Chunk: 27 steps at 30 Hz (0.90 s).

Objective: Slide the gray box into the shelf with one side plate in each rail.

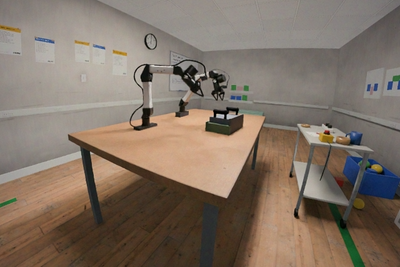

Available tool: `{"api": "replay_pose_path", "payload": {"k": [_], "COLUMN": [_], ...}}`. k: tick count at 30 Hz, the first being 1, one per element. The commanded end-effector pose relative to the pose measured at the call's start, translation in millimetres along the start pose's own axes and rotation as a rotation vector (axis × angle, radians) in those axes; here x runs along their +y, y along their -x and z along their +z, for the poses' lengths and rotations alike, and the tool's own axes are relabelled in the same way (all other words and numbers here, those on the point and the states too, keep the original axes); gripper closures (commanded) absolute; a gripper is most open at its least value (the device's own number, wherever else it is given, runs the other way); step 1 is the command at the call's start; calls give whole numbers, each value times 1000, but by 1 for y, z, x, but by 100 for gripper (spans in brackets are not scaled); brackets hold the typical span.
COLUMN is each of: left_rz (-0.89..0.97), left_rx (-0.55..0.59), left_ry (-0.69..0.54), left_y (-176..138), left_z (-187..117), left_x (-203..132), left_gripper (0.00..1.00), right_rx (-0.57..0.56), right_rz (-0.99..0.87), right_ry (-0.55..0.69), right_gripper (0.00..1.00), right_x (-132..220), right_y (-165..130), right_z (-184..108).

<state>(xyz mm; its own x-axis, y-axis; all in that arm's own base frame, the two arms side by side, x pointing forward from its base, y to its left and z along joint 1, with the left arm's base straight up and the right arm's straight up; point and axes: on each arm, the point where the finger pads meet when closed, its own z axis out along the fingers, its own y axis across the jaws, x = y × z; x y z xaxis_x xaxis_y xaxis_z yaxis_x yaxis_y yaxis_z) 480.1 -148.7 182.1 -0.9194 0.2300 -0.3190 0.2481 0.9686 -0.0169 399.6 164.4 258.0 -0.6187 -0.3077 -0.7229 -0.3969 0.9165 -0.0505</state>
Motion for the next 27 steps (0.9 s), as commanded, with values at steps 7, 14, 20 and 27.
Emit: {"api": "replay_pose_path", "payload": {"k": [7,14,20,27], "left_rz": [-1,-1,-1,-1], "left_rx": [-1,-1,-1,-1], "left_ry": [-1,-1,-1,-1], "left_y": [1,1,1,1], "left_z": [-2,-2,-2,-2], "left_x": [1,1,1,1], "left_gripper": [0,0,0,0], "right_rx": [-473,-702,-752,-733], "right_rz": [95,165,195,206], "right_ry": [-175,-288,-338,-373], "right_gripper": [0,0,0,0], "right_x": [-73,-119,-141,-151], "right_y": [41,48,46,37], "right_z": [-90,-144,-153,-153]}}
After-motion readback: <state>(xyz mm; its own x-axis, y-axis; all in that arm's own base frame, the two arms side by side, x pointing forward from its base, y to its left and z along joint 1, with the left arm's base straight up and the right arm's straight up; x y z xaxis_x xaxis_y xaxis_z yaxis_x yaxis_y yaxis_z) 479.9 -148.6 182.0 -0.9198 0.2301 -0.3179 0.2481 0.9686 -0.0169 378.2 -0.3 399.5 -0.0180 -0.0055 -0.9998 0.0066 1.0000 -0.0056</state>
